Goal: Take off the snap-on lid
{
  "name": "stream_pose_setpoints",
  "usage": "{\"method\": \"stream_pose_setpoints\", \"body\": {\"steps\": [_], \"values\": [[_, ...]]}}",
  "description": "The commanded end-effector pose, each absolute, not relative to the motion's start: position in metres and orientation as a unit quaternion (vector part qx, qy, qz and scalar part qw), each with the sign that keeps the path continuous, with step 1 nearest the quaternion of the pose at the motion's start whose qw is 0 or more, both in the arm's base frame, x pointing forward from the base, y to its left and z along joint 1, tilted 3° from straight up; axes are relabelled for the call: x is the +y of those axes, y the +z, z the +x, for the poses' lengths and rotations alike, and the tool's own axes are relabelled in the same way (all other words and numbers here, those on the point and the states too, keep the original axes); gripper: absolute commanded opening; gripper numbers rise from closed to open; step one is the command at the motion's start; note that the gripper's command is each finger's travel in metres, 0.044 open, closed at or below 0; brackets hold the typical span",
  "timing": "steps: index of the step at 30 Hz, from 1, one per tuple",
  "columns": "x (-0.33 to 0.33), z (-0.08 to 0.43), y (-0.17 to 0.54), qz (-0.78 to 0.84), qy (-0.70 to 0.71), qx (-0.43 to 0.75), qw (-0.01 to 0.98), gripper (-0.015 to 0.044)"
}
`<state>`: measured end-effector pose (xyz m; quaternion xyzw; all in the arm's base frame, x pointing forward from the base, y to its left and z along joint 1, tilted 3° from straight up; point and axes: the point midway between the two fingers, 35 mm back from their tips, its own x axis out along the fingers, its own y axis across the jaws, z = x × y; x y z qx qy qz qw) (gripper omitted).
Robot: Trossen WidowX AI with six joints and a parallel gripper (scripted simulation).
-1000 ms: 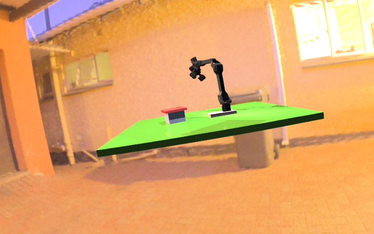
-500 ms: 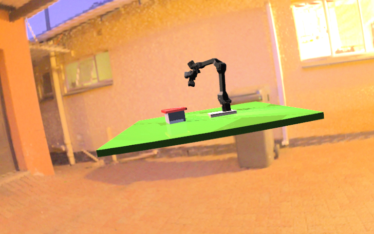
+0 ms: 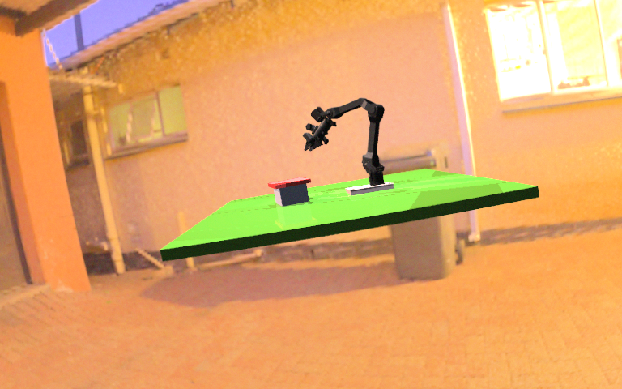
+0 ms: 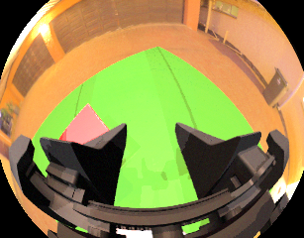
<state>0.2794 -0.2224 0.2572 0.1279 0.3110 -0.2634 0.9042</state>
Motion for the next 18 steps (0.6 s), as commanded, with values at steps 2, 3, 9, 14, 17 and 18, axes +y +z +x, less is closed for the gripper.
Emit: {"method": "stream_pose_setpoints", "body": {"steps": [2, 3, 9, 14, 17, 18], "values": [[-0.140, 0.283, 0.228, 0.422, -0.207, 0.283, 0.836, 0.0235], [-0.131, 0.282, 0.224, 0.452, -0.202, 0.284, 0.821, 0.0235], [-0.088, 0.277, 0.207, 0.596, -0.181, 0.297, 0.724, 0.0235], [-0.081, 0.275, 0.204, 0.617, -0.179, 0.300, 0.705, 0.0235], [-0.081, 0.275, 0.204, 0.617, -0.179, 0.300, 0.705, 0.0235], [-0.081, 0.275, 0.204, 0.617, -0.179, 0.300, 0.705, 0.0235]]}}
